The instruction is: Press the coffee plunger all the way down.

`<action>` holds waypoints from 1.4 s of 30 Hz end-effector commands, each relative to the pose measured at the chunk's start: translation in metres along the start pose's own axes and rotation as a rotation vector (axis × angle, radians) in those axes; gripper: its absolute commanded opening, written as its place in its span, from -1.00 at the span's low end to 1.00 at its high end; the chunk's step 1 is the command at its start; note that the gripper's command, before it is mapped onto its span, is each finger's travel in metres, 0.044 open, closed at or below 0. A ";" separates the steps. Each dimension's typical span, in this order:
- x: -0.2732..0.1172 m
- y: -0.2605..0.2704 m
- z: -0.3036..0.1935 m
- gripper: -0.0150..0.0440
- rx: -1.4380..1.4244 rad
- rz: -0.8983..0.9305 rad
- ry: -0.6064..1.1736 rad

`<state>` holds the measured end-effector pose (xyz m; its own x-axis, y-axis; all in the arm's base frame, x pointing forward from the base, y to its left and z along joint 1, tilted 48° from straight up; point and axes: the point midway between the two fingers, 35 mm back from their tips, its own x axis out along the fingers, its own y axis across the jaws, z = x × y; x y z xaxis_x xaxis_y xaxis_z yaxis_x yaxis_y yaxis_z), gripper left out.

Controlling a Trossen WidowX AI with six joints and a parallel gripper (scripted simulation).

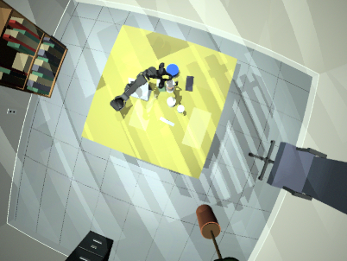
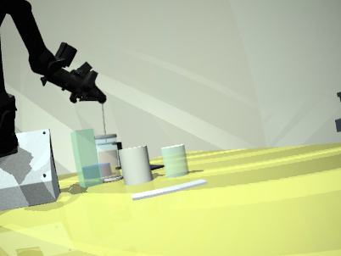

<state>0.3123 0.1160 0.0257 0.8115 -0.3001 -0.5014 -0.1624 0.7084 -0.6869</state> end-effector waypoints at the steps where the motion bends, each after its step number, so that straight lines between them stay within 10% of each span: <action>1: 0.009 0.002 -0.023 -0.05 -0.029 0.003 0.046; 42: 0.053 0.001 -0.076 -0.05 -0.033 -0.002 0.041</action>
<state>0.3250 0.0767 -0.0221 0.8337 -0.2695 -0.4820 -0.1591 0.7185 -0.6771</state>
